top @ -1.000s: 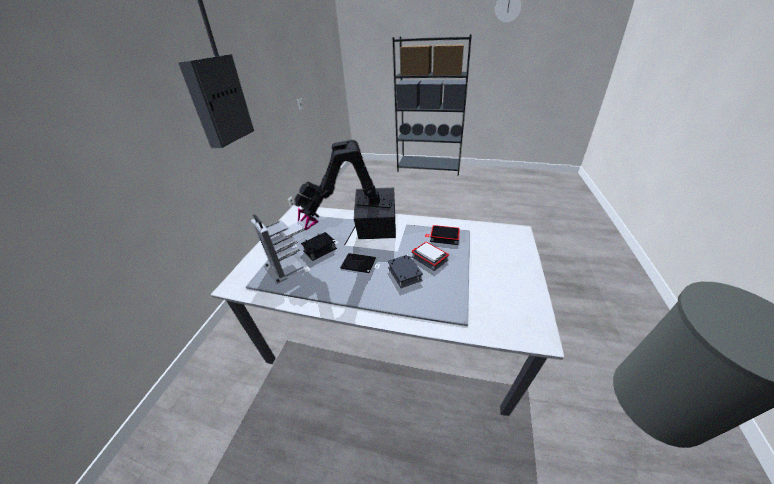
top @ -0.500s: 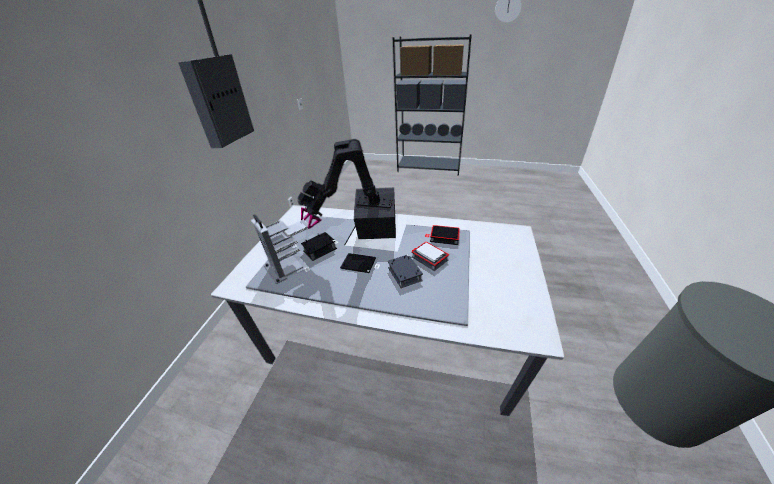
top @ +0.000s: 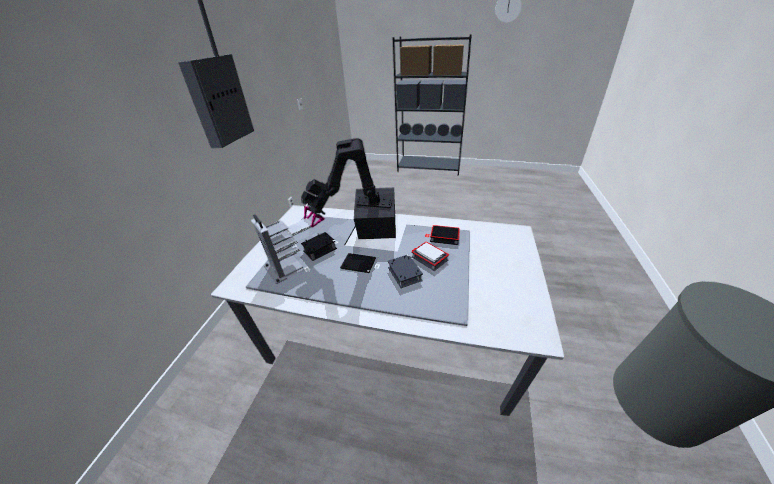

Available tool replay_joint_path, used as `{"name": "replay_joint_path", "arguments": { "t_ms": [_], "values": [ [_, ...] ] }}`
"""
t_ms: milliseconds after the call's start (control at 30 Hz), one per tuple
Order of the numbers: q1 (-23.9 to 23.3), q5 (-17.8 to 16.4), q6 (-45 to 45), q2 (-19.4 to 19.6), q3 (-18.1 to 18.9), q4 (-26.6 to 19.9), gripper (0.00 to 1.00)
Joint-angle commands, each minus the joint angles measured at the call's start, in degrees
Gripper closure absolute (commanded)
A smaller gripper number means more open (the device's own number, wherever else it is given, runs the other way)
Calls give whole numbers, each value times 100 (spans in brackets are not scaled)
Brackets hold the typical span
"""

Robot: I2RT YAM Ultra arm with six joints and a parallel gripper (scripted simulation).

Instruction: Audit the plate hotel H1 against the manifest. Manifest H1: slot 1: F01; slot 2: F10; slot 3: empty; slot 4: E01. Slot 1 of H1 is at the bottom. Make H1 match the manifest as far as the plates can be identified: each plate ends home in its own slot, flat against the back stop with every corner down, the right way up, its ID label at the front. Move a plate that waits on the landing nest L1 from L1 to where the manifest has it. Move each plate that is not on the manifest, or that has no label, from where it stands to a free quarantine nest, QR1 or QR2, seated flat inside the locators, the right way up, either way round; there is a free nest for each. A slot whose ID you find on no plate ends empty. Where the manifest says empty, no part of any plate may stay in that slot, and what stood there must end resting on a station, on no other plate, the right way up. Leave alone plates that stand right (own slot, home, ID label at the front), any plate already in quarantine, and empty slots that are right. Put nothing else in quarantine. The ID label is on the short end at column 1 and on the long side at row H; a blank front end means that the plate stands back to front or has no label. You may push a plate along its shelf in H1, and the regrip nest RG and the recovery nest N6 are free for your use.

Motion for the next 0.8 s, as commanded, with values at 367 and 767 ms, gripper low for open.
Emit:
{"name": "replay_joint_path", "arguments": {
  "t_ms": [367,767],
  "values": [
    [-199,-174,-143,-263,-266,54,14],
    [-361,-298,-272,-429,-517,63,14]
  ]
}}
